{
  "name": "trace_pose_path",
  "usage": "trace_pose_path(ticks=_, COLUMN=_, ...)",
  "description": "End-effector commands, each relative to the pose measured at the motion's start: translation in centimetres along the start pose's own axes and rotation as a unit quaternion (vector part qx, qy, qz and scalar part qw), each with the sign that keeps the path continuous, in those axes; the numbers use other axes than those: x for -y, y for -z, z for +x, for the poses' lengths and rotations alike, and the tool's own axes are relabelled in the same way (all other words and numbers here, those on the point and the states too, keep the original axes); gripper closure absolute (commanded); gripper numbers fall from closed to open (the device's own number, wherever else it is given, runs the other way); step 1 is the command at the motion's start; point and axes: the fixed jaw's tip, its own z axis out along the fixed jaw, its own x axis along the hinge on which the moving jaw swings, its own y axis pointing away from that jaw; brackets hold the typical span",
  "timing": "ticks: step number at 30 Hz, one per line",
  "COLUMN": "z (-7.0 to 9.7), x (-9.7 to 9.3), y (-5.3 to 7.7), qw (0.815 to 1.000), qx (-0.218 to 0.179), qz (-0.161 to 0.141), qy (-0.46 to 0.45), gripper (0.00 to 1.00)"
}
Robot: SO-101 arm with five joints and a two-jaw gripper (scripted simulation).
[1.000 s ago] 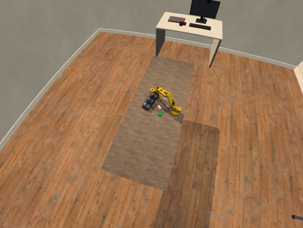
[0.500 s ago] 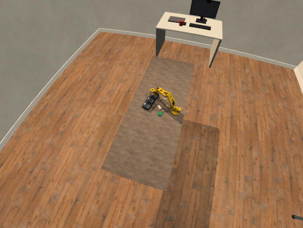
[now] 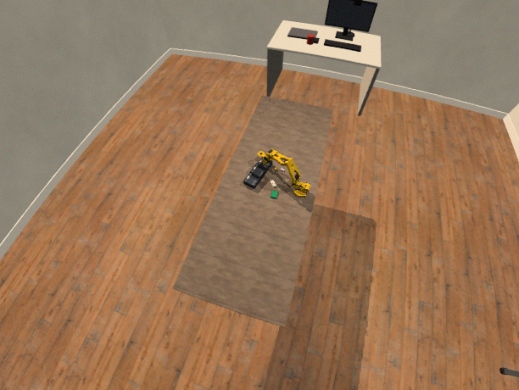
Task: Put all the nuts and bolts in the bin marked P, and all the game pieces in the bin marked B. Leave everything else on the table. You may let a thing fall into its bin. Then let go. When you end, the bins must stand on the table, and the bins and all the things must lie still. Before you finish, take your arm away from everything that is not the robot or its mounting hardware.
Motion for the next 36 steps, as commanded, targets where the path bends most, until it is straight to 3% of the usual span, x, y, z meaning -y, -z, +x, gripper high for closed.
trace_pose_path(ticks=1, z=-1.16, x=0.26, y=1.22, qw=0.999, qx=0.037, qz=0.001, qy=-0.009, gripper=1.0)
trace_pose_path(ticks=23, z=-1.1, x=0.26, y=0.89, qw=0.999, qx=0.037, qz=0.001, qy=-0.009, gripper=1.0)
trace_pose_path(ticks=36, z=-1.1, x=0.26, y=0.89, qw=0.999, qx=0.037, qz=0.001, qy=-0.009, gripper=0.91)
